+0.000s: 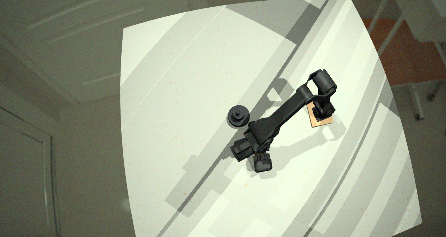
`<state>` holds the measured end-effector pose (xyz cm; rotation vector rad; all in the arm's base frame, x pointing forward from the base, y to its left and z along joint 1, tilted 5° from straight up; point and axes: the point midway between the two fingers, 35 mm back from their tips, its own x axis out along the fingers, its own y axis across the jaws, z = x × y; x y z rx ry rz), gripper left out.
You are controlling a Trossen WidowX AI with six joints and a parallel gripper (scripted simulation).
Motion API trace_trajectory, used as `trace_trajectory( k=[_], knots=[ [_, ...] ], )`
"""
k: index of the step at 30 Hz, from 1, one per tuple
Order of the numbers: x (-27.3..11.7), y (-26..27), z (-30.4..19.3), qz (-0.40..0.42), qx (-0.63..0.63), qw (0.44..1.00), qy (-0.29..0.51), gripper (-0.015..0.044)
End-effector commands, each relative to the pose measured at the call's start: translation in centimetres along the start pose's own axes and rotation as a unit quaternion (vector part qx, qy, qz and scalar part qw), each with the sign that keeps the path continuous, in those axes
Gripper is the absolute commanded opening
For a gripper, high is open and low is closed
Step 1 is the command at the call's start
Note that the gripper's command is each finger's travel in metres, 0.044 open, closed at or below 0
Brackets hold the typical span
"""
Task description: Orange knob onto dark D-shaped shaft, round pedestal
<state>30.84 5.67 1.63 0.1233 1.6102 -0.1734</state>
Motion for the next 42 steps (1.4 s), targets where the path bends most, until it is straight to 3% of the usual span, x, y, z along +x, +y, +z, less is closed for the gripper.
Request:
trace_trajectory(
  k=[1,5,32,42],
  knots=[
    [0.1,0.0,0.0,-0.001,0.000,1.000,0.000,0.0092],
    [-1.0,0.2,0.3,-0.001,0.000,1.000,0.000,0.0000],
    [-13.7,1.5,0.8,0.000,0.000,1.000,0.000,0.0000],
    [-13.6,0.4,1.4,0.000,0.000,1.000,-0.001,0.0000]
  ],
)
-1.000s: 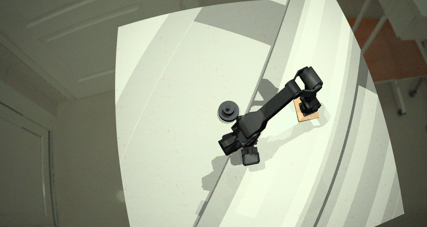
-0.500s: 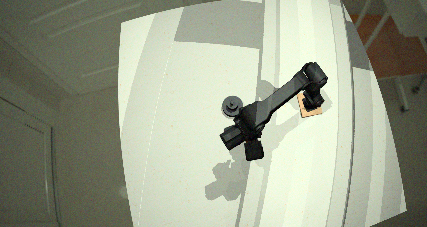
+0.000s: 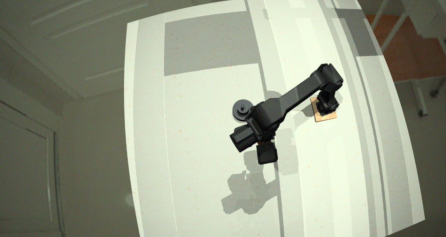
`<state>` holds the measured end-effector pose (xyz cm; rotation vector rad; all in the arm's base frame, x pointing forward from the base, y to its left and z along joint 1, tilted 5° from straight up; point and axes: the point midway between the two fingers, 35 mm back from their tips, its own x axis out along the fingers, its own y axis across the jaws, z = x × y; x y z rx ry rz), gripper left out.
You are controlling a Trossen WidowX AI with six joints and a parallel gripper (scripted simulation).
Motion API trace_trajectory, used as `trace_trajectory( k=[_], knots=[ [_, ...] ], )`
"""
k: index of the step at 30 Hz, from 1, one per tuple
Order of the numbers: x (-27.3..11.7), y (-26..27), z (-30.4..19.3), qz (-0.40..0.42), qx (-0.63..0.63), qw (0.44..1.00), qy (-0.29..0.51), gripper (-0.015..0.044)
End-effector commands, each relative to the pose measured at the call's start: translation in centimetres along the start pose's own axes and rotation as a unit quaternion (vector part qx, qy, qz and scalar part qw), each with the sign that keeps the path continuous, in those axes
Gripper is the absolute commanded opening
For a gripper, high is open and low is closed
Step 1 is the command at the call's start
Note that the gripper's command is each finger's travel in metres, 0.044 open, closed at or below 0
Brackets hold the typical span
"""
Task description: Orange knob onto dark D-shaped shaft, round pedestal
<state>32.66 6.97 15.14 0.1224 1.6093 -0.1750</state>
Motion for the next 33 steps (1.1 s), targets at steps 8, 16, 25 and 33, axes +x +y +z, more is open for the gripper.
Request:
trace_trajectory(
  k=[8,16,25,33],
  knots=[
    [0.7,-3.0,1.6,0.000,0.000,1.000,-0.001,0.0000],
    [1.4,-5.2,2.5,-0.001,0.000,1.000,-0.002,0.0000],
    [2.3,-7.9,3.4,-0.002,0.000,1.000,-0.003,0.0000],
    [3.0,-10.4,4.0,-0.004,0.000,1.000,-0.003,0.0000]
  ],
)
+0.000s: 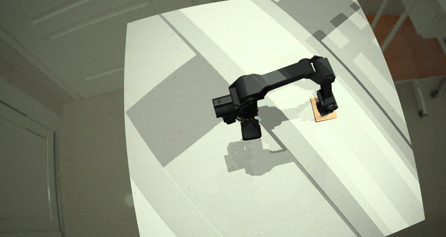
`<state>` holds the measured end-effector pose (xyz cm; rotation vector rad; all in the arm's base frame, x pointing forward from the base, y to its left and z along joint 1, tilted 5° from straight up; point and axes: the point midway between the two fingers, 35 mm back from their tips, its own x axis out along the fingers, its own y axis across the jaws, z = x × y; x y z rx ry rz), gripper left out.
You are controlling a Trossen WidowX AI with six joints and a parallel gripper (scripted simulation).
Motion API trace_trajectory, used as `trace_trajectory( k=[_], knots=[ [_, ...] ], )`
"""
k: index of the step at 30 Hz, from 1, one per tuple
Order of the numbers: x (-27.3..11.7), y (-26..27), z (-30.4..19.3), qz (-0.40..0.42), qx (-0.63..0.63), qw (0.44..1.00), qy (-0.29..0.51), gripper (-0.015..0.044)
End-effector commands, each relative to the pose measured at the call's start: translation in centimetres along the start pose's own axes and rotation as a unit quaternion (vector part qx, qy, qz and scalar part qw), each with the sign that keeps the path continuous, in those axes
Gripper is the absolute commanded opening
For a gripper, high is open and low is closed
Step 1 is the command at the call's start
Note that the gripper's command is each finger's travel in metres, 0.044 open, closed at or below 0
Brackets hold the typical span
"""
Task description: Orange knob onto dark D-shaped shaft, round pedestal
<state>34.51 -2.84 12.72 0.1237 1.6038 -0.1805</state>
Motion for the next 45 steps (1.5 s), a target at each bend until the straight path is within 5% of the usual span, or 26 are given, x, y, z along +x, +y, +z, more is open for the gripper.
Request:
trace_trajectory(
  k=[1,20,45],
  knots=[
    [0.5,-1.5,0.3,-0.003,-0.002,1.000,0.000,0.0000],
    [2.2,-7.3,0.9,-0.006,-0.002,1.000,0.001,0.0000],
    [4.7,-7.5,0.9,-0.006,0.000,1.000,0.001,0.0000]
  ],
)
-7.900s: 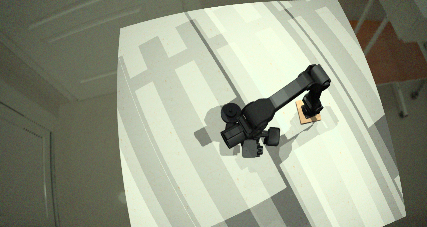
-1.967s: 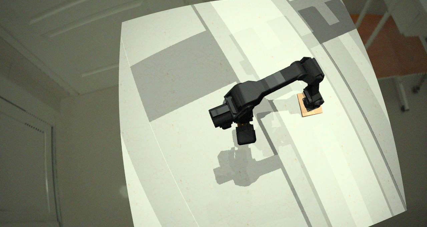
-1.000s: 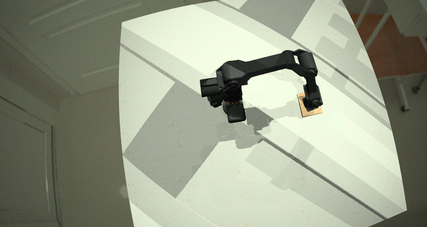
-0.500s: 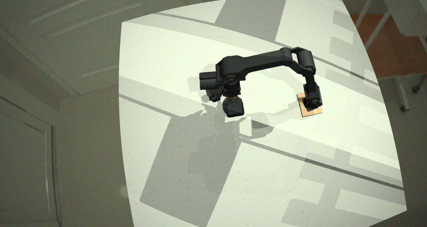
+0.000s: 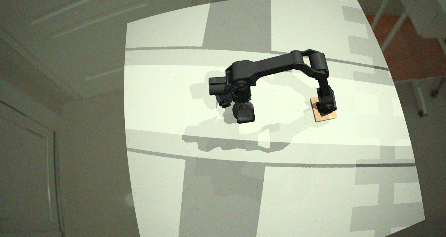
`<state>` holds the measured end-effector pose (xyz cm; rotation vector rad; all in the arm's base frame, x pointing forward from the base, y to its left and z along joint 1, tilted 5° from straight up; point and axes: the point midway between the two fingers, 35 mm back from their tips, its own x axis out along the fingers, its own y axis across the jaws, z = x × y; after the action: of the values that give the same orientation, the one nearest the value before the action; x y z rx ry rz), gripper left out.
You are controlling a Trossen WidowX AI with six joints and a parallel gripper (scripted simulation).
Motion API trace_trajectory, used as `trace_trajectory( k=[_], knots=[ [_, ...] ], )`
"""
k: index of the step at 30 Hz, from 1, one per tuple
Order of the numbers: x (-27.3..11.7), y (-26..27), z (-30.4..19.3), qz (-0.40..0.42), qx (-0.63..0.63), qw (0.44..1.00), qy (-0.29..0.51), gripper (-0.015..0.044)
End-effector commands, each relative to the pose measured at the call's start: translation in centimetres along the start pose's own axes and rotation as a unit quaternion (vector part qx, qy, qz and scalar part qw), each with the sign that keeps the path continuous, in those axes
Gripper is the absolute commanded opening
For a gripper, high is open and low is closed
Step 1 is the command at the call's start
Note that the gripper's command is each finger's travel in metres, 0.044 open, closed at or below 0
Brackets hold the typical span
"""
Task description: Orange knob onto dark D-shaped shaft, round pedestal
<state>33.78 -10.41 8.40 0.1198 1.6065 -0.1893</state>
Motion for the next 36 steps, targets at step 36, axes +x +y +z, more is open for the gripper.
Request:
trace_trajectory(
  k=[36],
  knots=[
    [-0.25,0.02,-0.03,-0.002,-0.085,0.996,0.000,0.0000]
  ],
)
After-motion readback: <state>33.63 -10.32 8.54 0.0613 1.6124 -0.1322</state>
